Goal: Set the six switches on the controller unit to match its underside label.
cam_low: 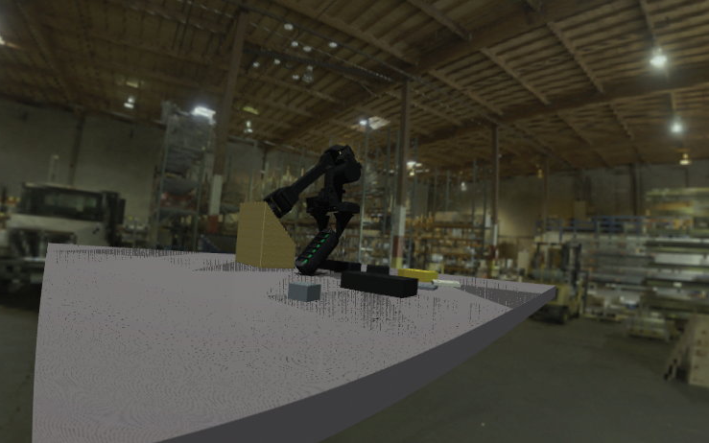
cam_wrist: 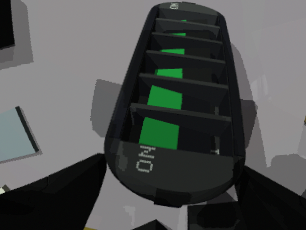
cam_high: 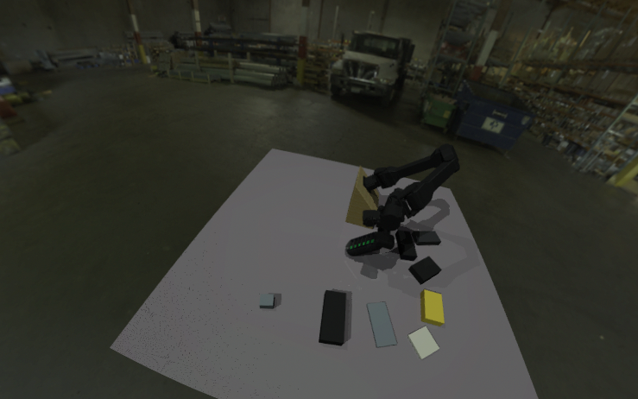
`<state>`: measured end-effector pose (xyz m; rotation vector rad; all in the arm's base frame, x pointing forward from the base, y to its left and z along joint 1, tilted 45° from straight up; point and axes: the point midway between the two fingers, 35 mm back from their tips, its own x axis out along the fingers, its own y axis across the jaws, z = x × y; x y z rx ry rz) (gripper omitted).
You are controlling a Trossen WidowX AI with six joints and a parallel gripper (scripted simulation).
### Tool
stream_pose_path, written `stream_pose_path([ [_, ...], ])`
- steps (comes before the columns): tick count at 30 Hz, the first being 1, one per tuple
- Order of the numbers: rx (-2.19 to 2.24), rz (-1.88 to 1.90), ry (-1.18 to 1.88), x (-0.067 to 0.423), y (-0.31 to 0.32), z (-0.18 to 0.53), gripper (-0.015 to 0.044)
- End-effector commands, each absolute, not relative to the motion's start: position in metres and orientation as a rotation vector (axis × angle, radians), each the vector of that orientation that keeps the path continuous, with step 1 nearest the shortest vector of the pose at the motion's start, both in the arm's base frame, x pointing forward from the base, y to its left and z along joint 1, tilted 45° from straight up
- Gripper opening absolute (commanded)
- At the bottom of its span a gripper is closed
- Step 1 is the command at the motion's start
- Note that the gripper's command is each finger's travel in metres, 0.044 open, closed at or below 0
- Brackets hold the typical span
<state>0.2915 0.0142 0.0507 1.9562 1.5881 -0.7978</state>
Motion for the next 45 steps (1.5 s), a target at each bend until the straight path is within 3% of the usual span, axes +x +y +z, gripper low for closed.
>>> stream_pose_path([
  [1, 1.945, -0.812, 1.600, 0.289, 0.020, 0.046, 0.0338],
  [45, 1.946, -0.811, 1.601, 0.295, 0.054, 0.048, 0.0338],
])
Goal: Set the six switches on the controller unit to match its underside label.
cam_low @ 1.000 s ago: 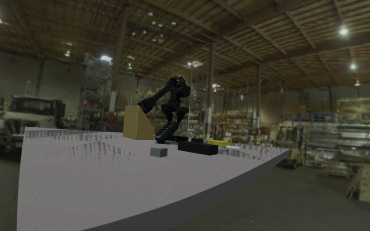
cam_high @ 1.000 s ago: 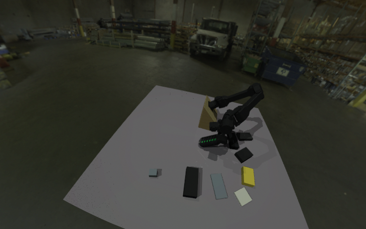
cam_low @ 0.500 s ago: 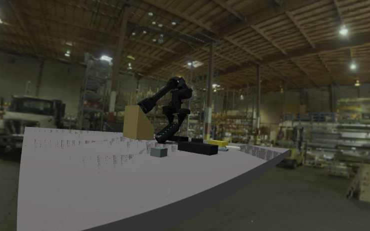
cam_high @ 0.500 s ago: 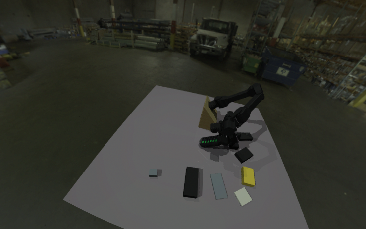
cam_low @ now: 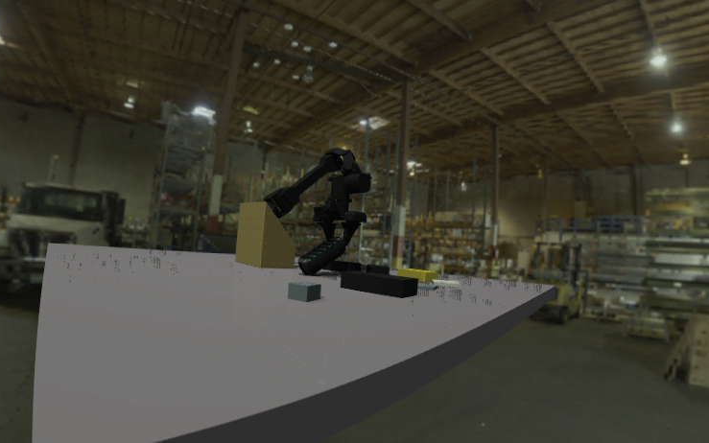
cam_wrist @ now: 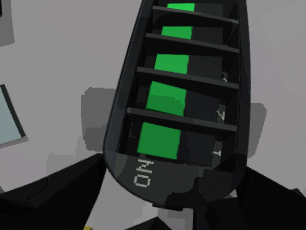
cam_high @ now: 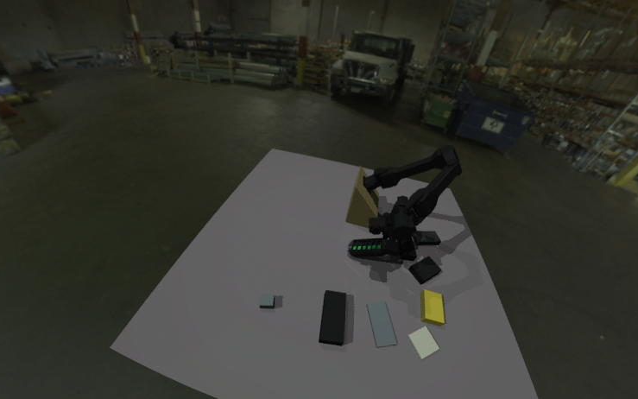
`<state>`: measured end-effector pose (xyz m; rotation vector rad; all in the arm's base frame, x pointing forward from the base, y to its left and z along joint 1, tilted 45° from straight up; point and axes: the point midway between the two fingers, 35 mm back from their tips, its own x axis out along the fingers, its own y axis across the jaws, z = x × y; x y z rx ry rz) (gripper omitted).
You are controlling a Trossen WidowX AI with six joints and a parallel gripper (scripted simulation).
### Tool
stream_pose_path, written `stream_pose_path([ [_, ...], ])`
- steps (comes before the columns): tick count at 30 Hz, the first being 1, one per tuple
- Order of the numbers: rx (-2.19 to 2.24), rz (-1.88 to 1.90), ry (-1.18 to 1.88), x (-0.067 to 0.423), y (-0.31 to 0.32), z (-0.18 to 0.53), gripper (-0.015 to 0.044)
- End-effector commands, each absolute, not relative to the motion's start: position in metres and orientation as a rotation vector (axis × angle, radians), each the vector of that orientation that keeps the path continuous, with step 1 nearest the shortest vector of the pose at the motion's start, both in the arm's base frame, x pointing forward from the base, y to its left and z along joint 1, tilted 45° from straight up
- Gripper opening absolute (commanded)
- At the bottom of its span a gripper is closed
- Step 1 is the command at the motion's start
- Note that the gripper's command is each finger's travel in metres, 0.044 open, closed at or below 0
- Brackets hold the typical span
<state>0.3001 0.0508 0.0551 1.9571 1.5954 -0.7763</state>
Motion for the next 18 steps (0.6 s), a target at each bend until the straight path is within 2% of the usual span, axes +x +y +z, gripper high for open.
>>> stream_pose_path([
  [1, 1.946, -0.811, 1.601, 0.296, 0.054, 0.048, 0.0338],
  [18, 1.947, -0.810, 1.602, 0.298, 0.067, 0.046, 0.0338],
])
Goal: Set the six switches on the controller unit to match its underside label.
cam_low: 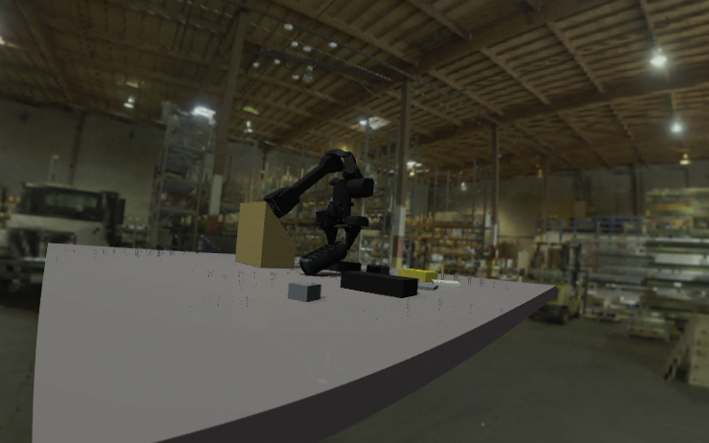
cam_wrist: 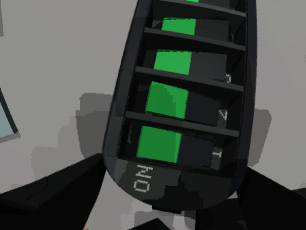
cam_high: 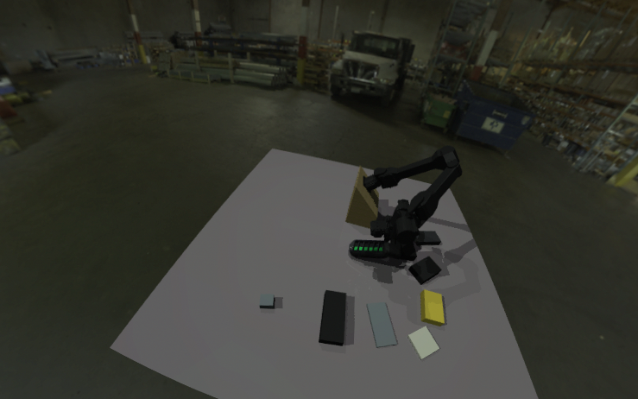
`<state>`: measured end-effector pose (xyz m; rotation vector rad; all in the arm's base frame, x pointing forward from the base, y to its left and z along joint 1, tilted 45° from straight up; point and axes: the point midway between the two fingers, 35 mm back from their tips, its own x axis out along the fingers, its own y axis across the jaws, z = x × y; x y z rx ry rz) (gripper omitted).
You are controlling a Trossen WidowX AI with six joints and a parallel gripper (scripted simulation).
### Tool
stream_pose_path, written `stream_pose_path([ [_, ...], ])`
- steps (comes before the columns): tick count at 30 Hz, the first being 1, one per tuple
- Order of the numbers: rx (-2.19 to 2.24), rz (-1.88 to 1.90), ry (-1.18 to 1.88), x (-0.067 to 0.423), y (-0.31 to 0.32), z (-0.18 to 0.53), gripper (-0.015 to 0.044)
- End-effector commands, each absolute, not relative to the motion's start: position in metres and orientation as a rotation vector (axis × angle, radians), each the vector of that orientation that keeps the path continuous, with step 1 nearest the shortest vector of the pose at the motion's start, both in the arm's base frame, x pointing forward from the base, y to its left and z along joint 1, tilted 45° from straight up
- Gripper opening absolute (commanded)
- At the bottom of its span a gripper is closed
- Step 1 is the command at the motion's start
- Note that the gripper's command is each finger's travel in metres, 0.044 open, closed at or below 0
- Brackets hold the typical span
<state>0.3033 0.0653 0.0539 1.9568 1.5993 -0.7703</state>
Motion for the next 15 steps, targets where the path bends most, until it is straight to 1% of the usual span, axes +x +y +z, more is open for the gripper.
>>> stream_pose_path([
  [1, 1.947, -0.810, 1.602, 0.298, 0.068, 0.046, 0.0338],
  [15, 1.947, -0.809, 1.602, 0.300, 0.078, 0.043, 0.0338],
])
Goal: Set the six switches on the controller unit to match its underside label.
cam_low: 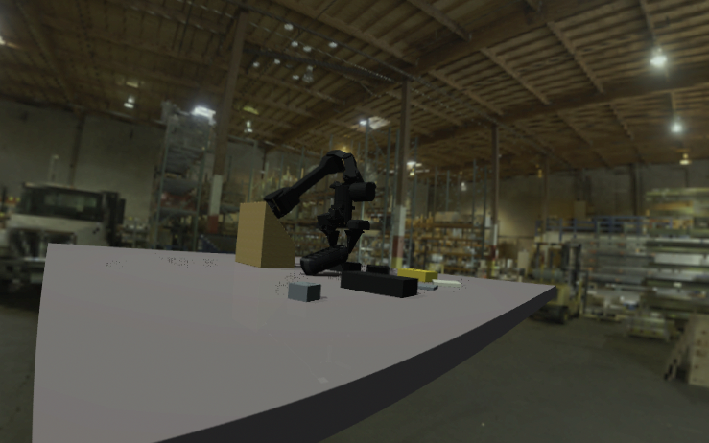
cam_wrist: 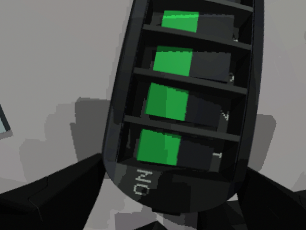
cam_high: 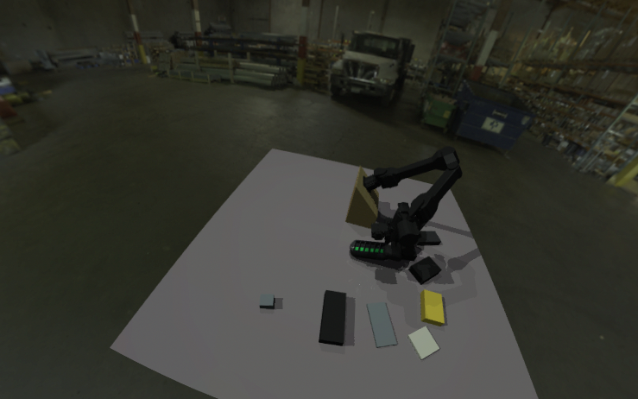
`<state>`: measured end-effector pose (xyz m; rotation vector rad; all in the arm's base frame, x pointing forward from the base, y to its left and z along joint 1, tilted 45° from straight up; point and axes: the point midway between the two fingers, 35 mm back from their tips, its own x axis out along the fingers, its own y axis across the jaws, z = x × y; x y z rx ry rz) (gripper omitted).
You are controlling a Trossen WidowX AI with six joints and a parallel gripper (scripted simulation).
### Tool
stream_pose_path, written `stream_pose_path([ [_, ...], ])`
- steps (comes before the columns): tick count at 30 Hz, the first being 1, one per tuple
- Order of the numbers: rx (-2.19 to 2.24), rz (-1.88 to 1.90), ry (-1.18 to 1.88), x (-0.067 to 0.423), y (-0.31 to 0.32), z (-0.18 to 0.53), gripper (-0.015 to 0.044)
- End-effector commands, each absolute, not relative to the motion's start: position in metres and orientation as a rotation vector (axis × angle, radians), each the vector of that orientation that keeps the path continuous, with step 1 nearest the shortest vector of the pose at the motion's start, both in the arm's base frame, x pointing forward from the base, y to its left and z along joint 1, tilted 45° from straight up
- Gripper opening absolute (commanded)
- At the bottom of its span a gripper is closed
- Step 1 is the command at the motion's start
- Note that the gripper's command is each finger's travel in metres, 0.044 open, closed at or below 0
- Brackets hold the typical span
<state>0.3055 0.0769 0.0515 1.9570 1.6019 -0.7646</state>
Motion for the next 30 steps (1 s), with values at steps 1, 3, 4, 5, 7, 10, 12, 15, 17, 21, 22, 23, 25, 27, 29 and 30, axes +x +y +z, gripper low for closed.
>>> stream_pose_path([
  [1, 1.947, -0.809, 1.602, 0.300, 0.079, 0.043, 0.0338],
  [3, 1.947, -0.809, 1.602, 0.301, 0.080, 0.043, 0.0338],
  [4, 1.947, -0.809, 1.602, 0.301, 0.081, 0.042, 0.0338],
  [5, 1.947, -0.809, 1.602, 0.301, 0.082, 0.042, 0.0338],
  [7, 1.947, -0.809, 1.602, 0.301, 0.083, 0.042, 0.0338],
  [10, 1.947, -0.809, 1.603, 0.301, 0.085, 0.041, 0.0338],
  [12, 1.948, -0.809, 1.603, 0.302, 0.087, 0.040, 0.0338],
  [15, 1.948, -0.809, 1.603, 0.302, 0.089, 0.040, 0.0338],
  [17, 1.948, -0.809, 1.603, 0.302, 0.090, 0.039, 0.0338],
  [21, 1.948, -0.809, 1.603, 0.303, 0.093, 0.038, 0.0338],
  [22, 1.948, -0.809, 1.603, 0.303, 0.094, 0.038, 0.0338],
  [23, 1.948, -0.809, 1.603, 0.303, 0.094, 0.037, 0.0338],
  [25, 1.948, -0.809, 1.603, 0.303, 0.096, 0.037, 0.0338],
  [27, 1.948, -0.809, 1.603, 0.304, 0.097, 0.036, 0.0338],
  [29, 1.948, -0.809, 1.603, 0.304, 0.099, 0.035, 0.0338],
  [30, 1.948, -0.809, 1.603, 0.304, 0.099, 0.035, 0.0338],
])
